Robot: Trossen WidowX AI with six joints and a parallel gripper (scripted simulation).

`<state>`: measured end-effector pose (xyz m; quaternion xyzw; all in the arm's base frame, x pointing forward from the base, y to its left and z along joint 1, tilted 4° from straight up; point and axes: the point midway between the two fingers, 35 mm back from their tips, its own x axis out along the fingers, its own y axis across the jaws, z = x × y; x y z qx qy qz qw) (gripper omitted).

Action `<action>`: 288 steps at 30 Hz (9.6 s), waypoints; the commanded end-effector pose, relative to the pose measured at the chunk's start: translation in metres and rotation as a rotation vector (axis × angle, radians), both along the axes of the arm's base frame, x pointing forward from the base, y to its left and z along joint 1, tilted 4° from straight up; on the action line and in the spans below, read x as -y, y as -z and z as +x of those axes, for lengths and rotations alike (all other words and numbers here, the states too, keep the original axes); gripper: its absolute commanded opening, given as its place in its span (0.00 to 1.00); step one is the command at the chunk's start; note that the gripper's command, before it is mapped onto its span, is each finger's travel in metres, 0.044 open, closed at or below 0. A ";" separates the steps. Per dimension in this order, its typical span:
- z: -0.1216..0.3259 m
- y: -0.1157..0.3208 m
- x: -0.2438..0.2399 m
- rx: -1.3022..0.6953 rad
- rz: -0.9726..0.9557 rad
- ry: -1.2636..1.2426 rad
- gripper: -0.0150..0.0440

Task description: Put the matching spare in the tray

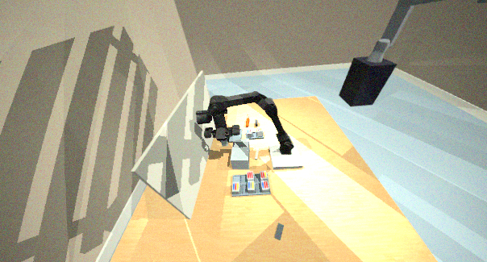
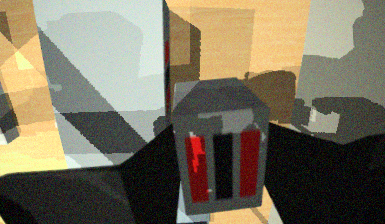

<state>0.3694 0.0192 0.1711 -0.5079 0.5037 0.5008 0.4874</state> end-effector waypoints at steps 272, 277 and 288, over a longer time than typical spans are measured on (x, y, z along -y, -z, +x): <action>-0.031 0.078 0.211 -0.006 -0.041 -0.027 1.00; -0.036 0.024 0.205 -0.007 -0.043 -0.029 1.00; -0.033 0.026 0.207 0.012 -0.048 -0.033 1.00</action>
